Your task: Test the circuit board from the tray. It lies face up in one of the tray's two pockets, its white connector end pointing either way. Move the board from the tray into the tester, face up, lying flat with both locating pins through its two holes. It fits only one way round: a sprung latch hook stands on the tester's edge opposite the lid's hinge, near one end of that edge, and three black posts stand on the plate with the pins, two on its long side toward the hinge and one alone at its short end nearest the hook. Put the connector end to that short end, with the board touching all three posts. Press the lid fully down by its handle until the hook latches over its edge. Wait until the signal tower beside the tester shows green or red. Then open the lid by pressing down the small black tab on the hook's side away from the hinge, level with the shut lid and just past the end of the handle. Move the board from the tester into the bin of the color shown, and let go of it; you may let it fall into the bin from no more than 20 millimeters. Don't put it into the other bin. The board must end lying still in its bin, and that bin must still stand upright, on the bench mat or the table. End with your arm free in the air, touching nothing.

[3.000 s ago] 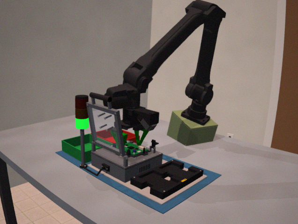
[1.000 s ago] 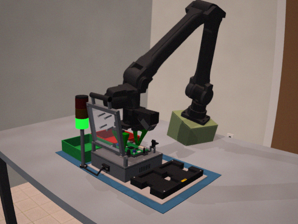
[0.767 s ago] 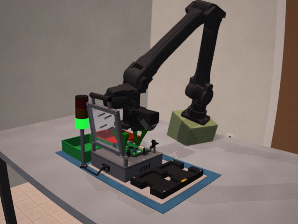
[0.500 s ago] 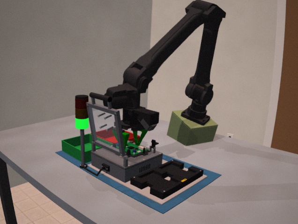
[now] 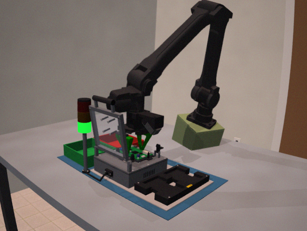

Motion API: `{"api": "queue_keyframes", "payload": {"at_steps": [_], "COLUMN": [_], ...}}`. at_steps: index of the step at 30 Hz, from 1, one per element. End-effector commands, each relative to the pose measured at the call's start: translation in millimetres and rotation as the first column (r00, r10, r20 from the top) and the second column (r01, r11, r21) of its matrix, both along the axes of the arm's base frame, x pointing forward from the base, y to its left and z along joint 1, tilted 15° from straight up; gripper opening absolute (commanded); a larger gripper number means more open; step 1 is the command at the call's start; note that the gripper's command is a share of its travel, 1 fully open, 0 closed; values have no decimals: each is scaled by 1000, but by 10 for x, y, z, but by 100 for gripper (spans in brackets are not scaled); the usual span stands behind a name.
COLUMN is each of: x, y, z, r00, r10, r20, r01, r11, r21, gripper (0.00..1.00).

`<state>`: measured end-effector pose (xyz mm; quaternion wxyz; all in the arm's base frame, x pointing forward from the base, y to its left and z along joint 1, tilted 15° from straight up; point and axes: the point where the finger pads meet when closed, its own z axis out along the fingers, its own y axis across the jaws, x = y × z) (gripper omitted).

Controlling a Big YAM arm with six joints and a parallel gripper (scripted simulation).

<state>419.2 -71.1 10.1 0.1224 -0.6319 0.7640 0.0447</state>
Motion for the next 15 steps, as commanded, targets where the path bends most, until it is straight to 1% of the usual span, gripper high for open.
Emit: {"api": "queue_keyframes", "payload": {"at_steps": [1, 9, 15], "x": [83, 84, 89], "y": [-26, -27, -57], "z": [112, 114, 192], "r00": [999, 999, 999], "r10": [-10, -10, -11], "r20": [40, 41, 41], "r01": [11, 11, 12], "r11": [1000, 1000, 1000], "r21": [-10, -10, -10], "gripper": [72, 72, 72]}}
